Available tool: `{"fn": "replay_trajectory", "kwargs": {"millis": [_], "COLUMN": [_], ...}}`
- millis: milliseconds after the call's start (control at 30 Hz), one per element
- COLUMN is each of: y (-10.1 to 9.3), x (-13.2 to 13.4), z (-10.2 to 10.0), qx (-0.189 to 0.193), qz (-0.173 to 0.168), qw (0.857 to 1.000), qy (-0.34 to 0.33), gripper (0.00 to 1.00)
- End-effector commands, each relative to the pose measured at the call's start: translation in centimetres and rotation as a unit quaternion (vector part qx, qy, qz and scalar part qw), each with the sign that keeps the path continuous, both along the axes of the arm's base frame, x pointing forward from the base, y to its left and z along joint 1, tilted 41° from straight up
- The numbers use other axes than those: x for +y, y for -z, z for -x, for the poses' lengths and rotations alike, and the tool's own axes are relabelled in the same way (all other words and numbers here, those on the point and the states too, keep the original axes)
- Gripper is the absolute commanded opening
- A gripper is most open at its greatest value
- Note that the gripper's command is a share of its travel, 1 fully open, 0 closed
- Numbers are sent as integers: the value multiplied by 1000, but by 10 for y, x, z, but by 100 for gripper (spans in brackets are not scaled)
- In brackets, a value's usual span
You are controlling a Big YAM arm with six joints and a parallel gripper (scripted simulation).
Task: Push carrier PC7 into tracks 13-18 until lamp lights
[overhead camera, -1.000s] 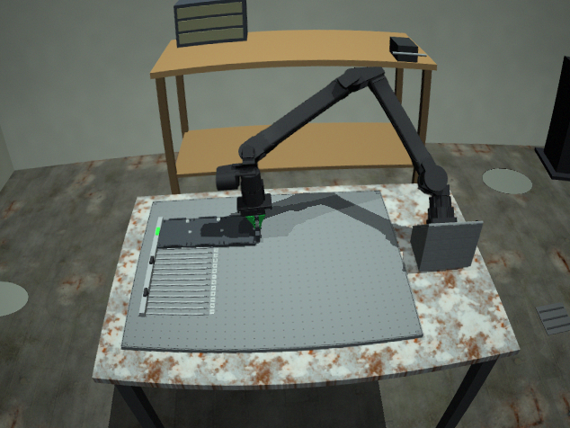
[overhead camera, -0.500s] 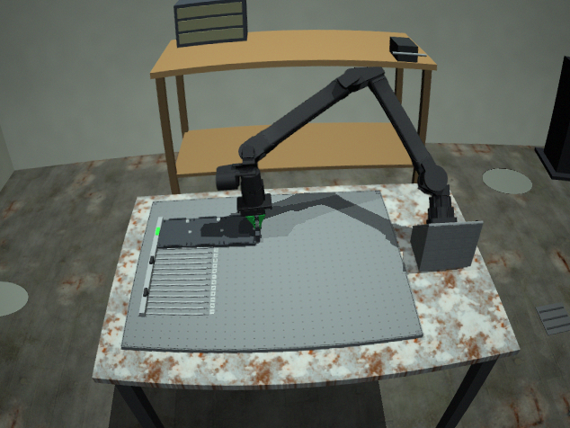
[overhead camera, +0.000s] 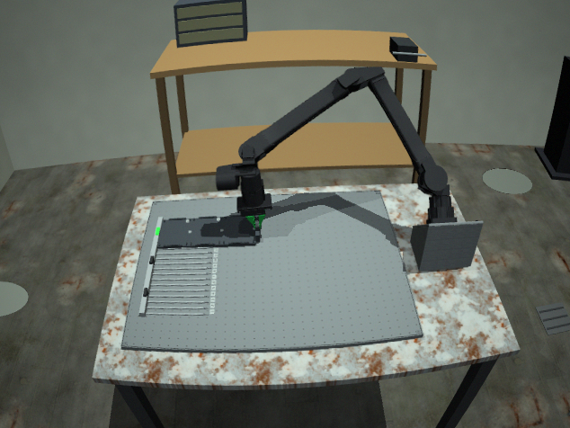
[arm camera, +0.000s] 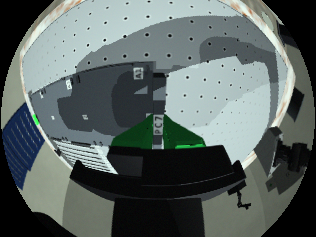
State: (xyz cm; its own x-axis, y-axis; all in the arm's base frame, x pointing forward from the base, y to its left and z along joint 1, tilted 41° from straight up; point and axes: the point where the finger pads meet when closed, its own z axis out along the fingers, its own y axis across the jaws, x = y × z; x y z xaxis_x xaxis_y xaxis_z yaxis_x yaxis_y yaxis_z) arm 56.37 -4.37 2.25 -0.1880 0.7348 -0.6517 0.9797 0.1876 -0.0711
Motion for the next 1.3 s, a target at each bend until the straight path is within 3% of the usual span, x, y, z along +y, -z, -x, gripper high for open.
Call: {"fn": "replay_trajectory", "kwargs": {"millis": [0,567,600,733,800,933,1267], "y": [-8,-8,-8,-9,-11,-19,-18], "x": [29,29,29,28,25,27,27], "z": [-50,-50,-50,-50,-31,-43,-43], "qx": [-50,-50,-50,-50,-32,-48,-47], "qz": [-8,-8,-8,-7,-5,-7,-7], "qw": [998,998,998,998,999,998,999], "qy": [-26,-26,-26,-26,-26,-26,-26], "gripper": [0,0,100,100,100,100,100]}}
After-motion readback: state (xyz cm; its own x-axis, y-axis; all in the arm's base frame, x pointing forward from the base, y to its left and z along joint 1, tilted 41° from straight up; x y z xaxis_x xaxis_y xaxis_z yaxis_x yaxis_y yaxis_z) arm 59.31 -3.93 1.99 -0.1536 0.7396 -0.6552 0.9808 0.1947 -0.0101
